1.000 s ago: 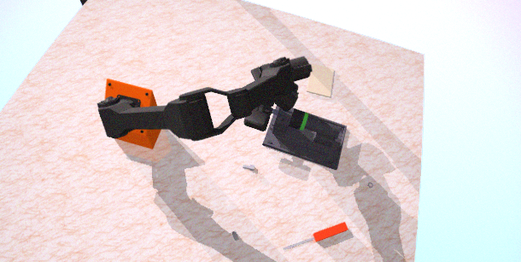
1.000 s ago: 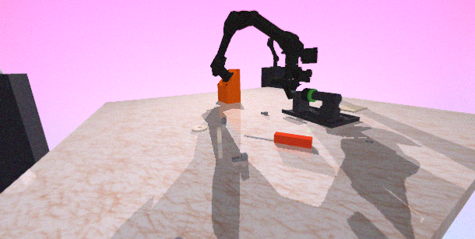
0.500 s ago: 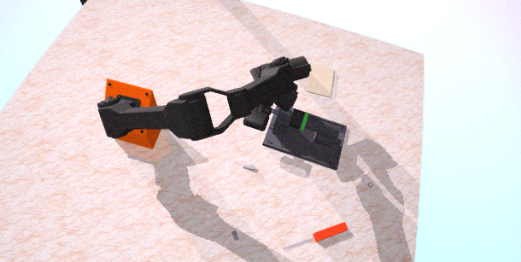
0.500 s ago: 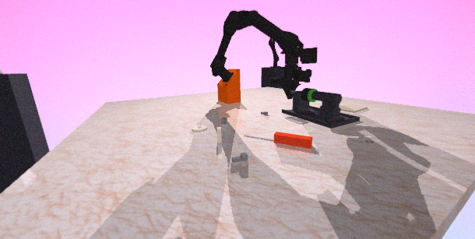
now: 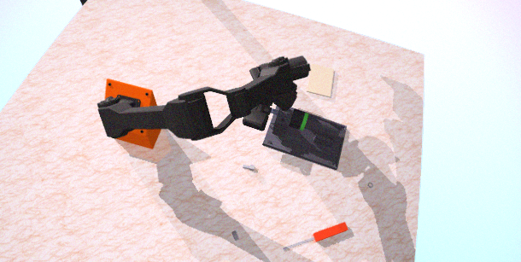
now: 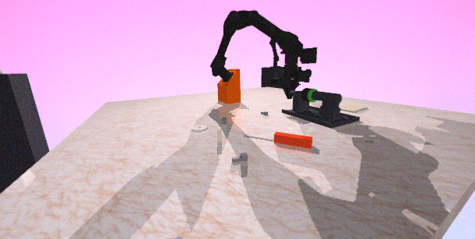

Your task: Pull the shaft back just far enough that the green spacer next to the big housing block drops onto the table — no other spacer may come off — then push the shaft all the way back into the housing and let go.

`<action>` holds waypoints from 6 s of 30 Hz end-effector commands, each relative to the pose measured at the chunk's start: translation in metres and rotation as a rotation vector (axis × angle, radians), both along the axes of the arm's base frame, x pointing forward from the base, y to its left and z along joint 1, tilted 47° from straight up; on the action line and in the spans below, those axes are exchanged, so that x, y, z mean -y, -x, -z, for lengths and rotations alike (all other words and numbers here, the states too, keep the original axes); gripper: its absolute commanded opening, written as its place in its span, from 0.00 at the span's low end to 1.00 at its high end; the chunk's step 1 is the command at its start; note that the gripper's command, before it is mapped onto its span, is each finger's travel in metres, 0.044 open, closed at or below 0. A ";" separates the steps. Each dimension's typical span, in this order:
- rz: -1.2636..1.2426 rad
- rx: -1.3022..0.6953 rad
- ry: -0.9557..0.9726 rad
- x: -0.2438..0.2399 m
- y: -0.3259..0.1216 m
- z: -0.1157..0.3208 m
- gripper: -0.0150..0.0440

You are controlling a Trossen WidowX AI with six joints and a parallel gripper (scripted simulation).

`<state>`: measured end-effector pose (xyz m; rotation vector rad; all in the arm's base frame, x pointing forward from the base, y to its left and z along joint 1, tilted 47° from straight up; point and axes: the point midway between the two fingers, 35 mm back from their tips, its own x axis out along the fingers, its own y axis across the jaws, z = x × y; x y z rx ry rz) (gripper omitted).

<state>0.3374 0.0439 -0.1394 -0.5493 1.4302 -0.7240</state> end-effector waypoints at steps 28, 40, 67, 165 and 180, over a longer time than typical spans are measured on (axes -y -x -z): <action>0.003 0.001 -0.003 -0.001 0.004 0.001 0.25; 0.003 0.001 -0.003 -0.001 0.006 0.001 0.25; 0.003 0.001 -0.003 -0.001 0.009 0.001 0.25; 0.003 0.001 -0.003 -0.001 0.013 0.001 0.25; 0.003 0.001 -0.003 -0.001 0.007 0.001 0.25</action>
